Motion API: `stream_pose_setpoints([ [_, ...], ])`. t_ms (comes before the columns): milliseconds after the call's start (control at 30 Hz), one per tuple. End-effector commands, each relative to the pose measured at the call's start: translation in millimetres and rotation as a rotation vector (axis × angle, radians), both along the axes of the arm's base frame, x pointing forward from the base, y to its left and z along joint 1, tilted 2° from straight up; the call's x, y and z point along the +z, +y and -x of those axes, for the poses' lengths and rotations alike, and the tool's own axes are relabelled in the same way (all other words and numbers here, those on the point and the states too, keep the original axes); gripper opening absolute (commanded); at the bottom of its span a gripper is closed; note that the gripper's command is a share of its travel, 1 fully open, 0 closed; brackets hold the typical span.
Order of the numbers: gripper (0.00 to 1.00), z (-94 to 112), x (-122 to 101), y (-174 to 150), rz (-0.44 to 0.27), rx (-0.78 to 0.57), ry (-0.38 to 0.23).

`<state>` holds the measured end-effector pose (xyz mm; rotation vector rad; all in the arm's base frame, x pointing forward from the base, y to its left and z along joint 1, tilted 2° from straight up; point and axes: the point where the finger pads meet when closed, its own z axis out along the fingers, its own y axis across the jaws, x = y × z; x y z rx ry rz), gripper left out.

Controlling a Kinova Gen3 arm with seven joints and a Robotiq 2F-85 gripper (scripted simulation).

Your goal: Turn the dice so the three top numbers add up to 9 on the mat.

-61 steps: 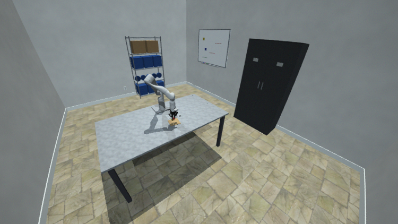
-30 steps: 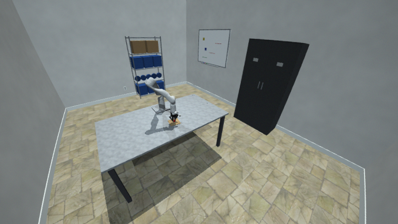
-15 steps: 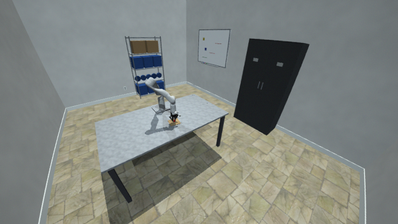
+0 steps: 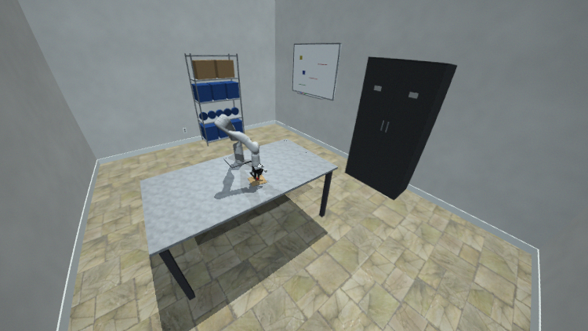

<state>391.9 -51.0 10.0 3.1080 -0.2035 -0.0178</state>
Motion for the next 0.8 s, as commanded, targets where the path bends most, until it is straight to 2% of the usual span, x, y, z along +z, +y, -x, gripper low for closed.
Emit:
stream_pose_setpoints([
  [0, 0.15, -0.4, 0.0, 0.1, 0.0, 0.0, -0.001],
  [767, 0.15, -0.4, -2.8, 0.0, 0.0, 0.0, -0.001],
])
